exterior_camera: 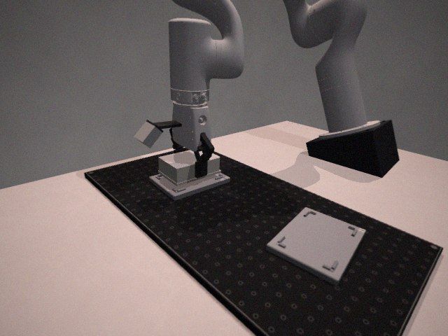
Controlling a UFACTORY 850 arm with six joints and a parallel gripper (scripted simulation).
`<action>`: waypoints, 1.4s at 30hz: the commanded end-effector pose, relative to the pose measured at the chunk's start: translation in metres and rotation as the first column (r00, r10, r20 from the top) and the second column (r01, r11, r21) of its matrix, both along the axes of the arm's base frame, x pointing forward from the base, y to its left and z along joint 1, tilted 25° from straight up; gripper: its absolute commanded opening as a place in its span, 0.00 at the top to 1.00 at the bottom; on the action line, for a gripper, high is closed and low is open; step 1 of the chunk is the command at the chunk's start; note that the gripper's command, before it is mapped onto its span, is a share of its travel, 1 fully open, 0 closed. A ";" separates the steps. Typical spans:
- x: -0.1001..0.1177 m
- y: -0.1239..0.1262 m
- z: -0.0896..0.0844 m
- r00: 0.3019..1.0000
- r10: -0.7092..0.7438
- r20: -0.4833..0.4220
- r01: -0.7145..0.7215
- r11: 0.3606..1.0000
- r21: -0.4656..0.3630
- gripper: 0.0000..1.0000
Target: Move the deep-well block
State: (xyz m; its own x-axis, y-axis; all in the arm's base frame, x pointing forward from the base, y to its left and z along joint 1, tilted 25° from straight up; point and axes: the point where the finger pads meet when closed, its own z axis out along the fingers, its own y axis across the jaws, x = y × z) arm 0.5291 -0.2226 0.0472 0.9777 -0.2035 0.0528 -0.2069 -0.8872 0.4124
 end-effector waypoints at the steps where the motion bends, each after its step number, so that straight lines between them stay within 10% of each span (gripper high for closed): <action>1: 0.001 0.000 0.000 1.000 0.000 0.002 0.000 1.000 0.000 1.00; 42: 0.001 -0.003 -0.005 1.000 0.000 0.002 0.000 1.000 0.000 1.00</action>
